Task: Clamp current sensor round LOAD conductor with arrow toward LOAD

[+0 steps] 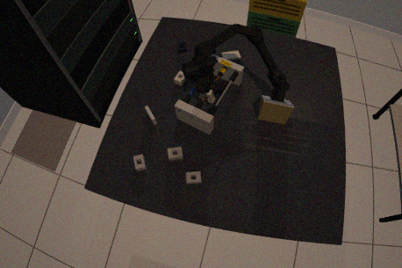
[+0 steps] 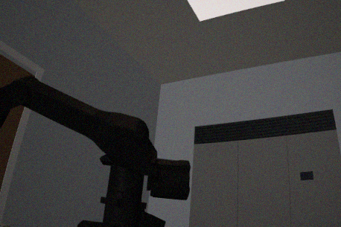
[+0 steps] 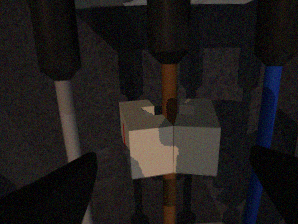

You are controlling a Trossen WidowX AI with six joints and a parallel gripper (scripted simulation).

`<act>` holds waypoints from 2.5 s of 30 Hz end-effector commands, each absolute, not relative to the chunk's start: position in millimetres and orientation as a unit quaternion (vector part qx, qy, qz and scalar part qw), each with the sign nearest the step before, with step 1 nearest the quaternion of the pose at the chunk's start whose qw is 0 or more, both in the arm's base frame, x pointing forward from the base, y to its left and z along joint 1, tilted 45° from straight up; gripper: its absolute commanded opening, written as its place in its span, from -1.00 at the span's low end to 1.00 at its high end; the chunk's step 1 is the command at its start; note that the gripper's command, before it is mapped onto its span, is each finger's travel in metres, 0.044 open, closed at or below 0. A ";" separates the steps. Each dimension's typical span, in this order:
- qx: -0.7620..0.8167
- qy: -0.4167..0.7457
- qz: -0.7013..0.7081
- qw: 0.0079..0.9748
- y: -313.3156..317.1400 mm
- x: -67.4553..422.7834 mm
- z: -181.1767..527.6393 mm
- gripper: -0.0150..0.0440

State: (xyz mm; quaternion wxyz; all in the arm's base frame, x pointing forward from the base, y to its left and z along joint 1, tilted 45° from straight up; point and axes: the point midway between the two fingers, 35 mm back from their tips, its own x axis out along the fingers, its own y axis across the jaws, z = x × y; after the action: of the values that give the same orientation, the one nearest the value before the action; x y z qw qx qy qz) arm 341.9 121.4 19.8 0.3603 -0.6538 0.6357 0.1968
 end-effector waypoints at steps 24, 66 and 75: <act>-0.655 0.635 0.195 0.361 81.4 349.8 -21.8 1.00; -0.654 0.634 0.195 0.365 78.4 351.0 -25.3 -0.49; -0.654 0.634 0.195 0.365 78.4 351.0 -25.3 -0.49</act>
State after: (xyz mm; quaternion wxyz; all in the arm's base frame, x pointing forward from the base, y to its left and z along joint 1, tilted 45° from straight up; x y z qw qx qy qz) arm 350.9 78.1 -25.6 0.3645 -0.6536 0.6338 0.1954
